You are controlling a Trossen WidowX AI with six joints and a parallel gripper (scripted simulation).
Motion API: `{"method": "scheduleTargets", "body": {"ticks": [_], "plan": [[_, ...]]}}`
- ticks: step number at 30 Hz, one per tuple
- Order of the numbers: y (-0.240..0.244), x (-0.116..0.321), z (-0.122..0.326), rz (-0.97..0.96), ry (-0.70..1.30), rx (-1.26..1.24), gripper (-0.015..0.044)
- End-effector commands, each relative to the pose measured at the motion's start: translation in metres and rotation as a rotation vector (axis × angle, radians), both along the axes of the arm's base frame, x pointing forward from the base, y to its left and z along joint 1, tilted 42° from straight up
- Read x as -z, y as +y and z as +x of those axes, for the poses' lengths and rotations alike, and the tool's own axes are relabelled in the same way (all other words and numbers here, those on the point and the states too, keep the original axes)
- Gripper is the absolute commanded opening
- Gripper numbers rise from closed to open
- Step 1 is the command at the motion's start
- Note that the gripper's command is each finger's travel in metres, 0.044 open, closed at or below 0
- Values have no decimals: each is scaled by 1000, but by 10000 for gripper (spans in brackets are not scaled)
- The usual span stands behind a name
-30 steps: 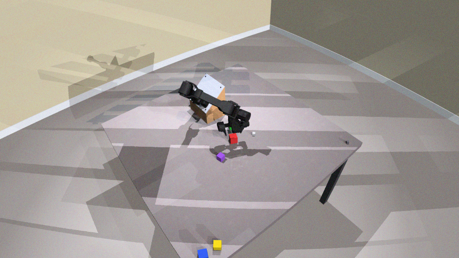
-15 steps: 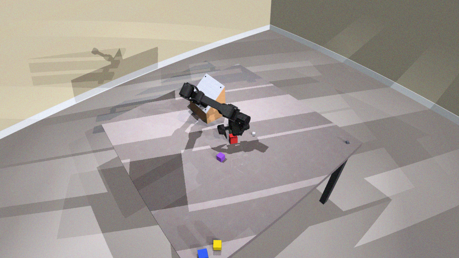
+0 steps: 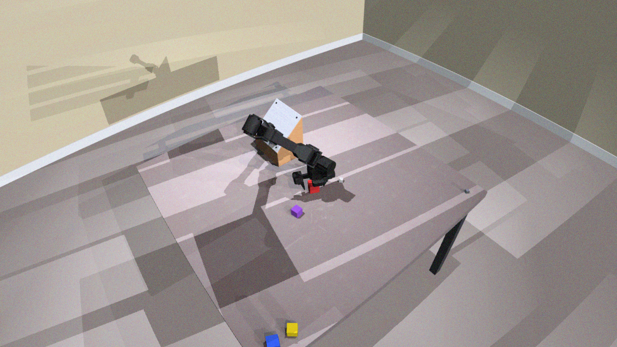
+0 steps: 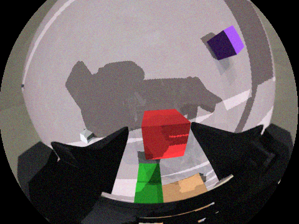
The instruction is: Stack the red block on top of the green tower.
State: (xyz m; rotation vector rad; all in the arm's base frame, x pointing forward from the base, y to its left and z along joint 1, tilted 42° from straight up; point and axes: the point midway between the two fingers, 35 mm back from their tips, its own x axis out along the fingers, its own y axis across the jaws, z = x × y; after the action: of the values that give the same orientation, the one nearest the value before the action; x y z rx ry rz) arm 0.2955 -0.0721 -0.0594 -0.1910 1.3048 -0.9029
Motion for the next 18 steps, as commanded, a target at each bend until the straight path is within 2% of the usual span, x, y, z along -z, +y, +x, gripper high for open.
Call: {"method": "scheduleTargets", "body": {"ticks": [1, 15, 18], "plan": [[-4, 4, -2, -5, 6, -1, 440], [-5, 4, -2, -5, 6, -1, 440], [-5, 4, -2, -5, 6, -1, 361]]}}
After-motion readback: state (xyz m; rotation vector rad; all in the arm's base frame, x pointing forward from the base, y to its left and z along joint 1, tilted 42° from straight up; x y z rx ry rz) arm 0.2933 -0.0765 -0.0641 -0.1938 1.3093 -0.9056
